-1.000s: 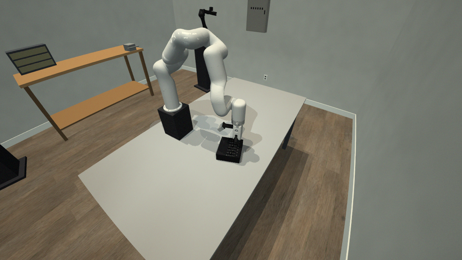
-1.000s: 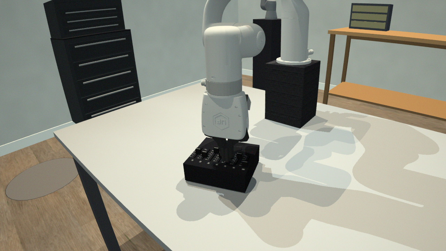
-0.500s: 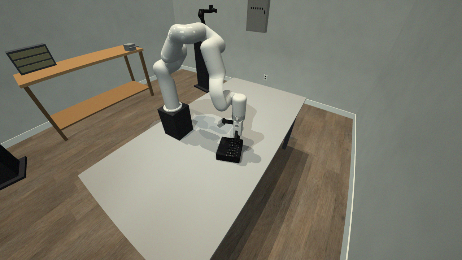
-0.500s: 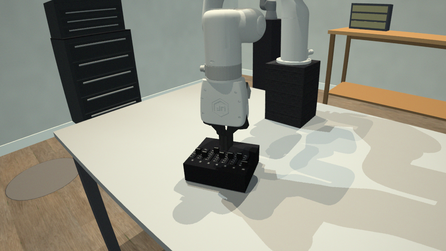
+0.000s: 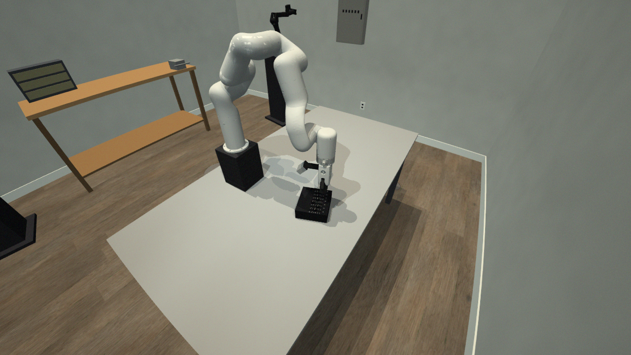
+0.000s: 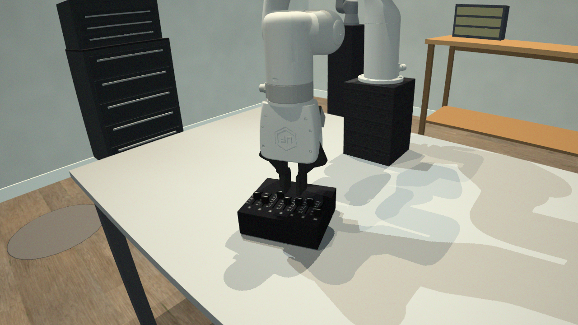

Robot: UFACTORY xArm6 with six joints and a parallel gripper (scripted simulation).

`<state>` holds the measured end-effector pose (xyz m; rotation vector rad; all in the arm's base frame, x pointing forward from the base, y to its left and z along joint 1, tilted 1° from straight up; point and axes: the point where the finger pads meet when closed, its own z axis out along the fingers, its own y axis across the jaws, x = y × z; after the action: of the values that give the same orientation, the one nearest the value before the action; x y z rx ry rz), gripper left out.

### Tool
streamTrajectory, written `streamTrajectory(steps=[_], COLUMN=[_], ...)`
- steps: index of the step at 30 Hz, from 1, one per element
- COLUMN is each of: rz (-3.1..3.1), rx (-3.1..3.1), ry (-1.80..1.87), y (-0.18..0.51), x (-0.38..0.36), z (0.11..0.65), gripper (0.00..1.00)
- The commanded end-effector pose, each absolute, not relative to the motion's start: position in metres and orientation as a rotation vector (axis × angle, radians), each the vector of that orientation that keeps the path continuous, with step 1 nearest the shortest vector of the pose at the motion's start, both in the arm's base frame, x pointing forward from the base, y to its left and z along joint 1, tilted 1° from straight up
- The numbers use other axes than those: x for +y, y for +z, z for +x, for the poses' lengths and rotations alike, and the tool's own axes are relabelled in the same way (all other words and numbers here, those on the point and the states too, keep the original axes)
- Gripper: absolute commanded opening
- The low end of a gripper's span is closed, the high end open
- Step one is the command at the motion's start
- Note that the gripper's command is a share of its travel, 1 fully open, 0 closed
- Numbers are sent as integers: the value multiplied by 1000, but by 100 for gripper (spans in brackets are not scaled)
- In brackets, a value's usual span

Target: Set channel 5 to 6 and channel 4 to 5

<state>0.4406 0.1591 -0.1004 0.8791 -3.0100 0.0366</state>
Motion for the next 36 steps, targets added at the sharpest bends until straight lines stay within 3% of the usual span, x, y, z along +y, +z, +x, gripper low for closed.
streamTrajectory(steps=[1, 20, 36], rz=[880, 880, 880], rx=[-3014, -3014, -3014], ry=[36, 36, 36], y=[-98, -33, -19], x=[160, 161, 162], z=[442, 442, 442], gripper=[100, 100, 100])
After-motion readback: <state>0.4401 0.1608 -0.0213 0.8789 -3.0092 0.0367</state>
